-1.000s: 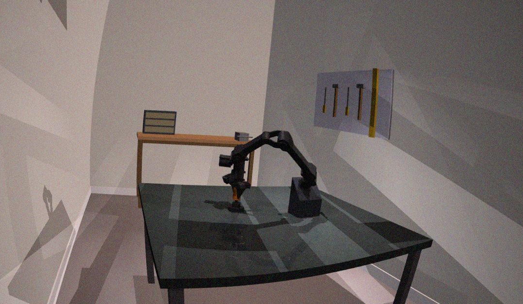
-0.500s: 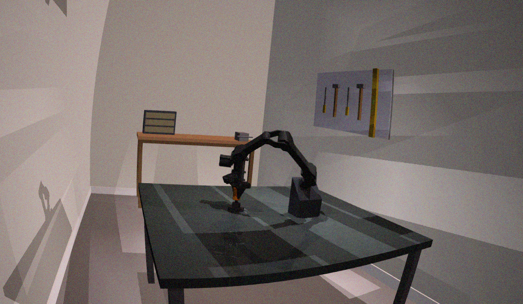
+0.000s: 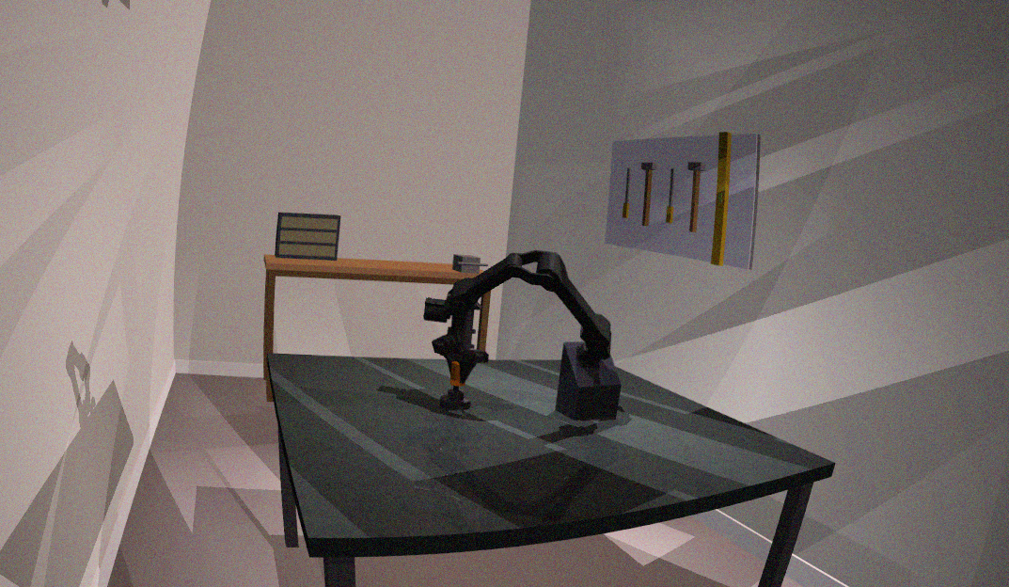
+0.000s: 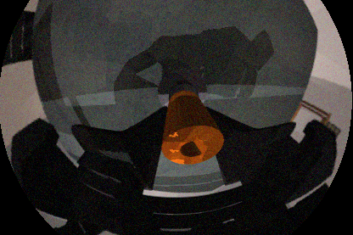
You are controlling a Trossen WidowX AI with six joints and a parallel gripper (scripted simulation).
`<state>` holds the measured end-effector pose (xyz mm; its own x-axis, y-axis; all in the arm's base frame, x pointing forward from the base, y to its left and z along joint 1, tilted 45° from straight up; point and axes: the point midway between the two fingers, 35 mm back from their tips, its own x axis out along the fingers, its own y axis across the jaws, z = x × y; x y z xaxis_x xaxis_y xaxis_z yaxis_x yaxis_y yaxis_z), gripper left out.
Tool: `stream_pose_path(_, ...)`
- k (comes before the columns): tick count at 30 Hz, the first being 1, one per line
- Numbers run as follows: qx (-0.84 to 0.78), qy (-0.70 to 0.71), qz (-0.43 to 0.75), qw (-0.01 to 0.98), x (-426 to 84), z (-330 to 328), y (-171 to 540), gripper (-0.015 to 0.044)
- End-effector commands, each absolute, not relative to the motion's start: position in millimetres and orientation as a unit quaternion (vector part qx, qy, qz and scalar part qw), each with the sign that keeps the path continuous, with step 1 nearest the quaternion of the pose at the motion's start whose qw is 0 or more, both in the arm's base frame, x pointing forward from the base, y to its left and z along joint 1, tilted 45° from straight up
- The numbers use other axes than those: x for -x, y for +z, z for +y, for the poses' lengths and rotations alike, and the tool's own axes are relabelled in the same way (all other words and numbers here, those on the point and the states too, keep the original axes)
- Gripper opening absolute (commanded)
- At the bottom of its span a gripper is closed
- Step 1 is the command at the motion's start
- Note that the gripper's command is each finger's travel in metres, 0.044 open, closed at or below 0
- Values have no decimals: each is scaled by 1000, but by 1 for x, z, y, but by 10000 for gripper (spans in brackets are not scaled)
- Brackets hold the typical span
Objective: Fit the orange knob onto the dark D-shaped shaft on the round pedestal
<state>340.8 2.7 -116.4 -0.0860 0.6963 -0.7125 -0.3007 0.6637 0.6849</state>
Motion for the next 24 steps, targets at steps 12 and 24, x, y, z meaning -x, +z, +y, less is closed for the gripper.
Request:
stream_pose_path(12, -139, 396, 621, 662, -347, 2, -116, 0)
stream_pose_path(24, -139, 396, 621, 662, -345, 5, -118, 0)
